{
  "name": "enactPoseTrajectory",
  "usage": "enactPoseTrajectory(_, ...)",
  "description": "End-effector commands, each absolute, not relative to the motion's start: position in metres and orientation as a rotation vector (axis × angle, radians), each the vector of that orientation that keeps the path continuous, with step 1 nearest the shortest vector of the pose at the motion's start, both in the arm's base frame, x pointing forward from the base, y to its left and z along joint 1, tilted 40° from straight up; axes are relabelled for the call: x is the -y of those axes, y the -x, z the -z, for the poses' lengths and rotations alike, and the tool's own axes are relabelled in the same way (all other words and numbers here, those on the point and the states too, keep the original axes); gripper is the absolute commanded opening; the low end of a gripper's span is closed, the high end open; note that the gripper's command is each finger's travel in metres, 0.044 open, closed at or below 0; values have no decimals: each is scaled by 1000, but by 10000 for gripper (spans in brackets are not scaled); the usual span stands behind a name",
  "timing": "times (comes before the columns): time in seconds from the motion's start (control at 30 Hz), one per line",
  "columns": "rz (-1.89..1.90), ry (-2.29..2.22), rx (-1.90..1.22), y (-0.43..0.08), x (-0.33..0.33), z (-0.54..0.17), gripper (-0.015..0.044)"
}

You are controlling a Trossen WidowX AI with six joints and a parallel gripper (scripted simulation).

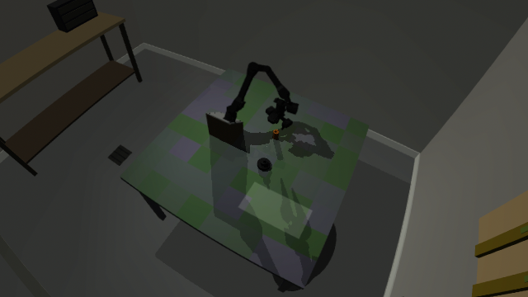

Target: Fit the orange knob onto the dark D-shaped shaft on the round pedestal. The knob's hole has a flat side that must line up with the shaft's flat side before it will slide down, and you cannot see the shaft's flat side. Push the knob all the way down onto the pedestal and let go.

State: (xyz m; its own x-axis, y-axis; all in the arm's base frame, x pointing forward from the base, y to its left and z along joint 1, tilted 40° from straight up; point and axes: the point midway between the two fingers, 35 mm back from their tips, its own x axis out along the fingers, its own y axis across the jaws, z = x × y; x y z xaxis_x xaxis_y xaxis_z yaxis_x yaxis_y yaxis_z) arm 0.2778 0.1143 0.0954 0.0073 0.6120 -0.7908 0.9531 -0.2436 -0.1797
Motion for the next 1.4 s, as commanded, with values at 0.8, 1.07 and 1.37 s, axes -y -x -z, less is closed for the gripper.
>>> enactPoseTrajectory(0.8, -336, -768, -1561, -276, -114, -97, 440)
enactPoseTrajectory(1.07, -507, -587, -1491, -276, -114, -97, 440)
enactPoseTrajectory(1.37, -507, -587, -1491, -276, -114, -97, 440)
